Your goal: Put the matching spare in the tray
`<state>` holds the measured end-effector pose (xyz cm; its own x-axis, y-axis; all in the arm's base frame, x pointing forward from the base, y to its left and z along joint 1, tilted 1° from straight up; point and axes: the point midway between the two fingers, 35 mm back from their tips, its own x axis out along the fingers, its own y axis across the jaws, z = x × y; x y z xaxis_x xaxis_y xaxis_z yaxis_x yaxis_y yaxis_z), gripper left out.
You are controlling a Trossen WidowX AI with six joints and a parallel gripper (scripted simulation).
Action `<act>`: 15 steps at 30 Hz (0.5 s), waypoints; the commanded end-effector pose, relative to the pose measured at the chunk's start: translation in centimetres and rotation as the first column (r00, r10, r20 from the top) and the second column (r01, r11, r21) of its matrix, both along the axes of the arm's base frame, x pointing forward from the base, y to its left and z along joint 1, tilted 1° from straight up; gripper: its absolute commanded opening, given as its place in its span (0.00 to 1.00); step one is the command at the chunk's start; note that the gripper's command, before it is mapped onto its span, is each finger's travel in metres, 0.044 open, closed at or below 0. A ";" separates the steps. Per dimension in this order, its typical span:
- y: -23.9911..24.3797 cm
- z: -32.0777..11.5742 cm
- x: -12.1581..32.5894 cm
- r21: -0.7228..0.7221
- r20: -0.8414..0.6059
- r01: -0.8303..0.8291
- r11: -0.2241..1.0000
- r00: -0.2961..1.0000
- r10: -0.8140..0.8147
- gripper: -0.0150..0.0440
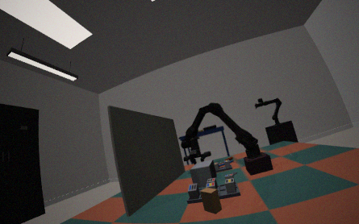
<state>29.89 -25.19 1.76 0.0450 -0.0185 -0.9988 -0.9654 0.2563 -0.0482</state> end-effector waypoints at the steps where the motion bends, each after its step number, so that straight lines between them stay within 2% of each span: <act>1: 0.1 -0.4 0.0 0.000 0.002 0.000 1.000 1.000 0.000 0.25; 14: 0.2 -1.6 -0.2 0.001 0.002 0.000 1.000 1.000 0.000 0.25; 15: 0.2 -1.2 -0.1 0.000 0.000 -0.001 1.000 1.000 0.001 0.30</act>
<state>29.72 -25.02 0.47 0.0441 -0.0177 -0.9989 -0.9656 0.2557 -0.0472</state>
